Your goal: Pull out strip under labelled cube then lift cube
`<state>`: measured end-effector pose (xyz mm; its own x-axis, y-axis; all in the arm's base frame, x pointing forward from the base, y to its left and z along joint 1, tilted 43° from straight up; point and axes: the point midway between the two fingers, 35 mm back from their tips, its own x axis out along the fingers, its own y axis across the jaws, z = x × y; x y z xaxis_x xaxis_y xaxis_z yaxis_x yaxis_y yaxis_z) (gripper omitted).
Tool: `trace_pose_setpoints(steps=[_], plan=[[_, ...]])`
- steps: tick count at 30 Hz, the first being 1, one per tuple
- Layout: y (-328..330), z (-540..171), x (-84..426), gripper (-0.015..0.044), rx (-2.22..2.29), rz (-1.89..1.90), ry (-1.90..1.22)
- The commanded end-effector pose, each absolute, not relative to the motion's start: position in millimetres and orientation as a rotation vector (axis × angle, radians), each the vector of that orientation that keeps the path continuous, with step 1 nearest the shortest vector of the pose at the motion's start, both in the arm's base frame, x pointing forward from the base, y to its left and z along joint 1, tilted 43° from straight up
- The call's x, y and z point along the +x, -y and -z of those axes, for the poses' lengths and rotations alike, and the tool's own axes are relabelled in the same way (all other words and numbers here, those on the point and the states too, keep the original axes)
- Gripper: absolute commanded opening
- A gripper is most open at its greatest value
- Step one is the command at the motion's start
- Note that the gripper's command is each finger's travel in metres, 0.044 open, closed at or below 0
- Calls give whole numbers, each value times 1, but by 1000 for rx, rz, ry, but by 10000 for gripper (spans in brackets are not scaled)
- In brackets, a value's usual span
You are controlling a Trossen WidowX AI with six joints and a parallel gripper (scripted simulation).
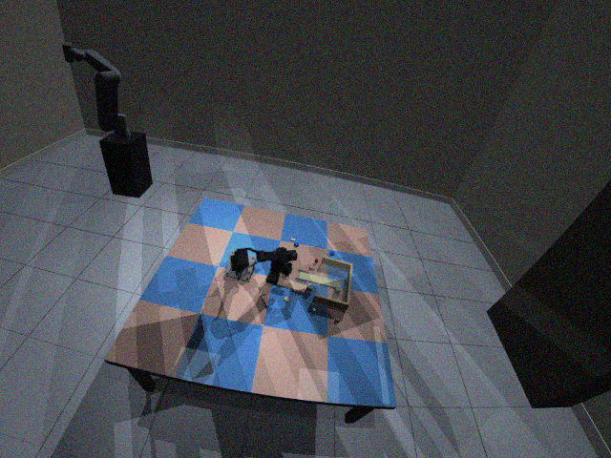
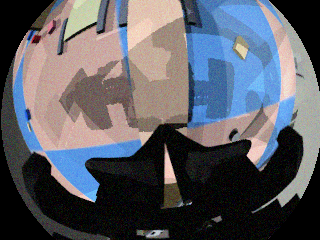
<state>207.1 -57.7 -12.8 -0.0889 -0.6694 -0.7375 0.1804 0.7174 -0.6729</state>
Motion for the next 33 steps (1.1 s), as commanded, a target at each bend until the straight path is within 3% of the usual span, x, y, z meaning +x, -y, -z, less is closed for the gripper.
trace_pose_setpoints(steps=[1,33], plan=[[58,16,192,0,-419,745,-1533],[57,16,187,0,-419,744,-1534]])
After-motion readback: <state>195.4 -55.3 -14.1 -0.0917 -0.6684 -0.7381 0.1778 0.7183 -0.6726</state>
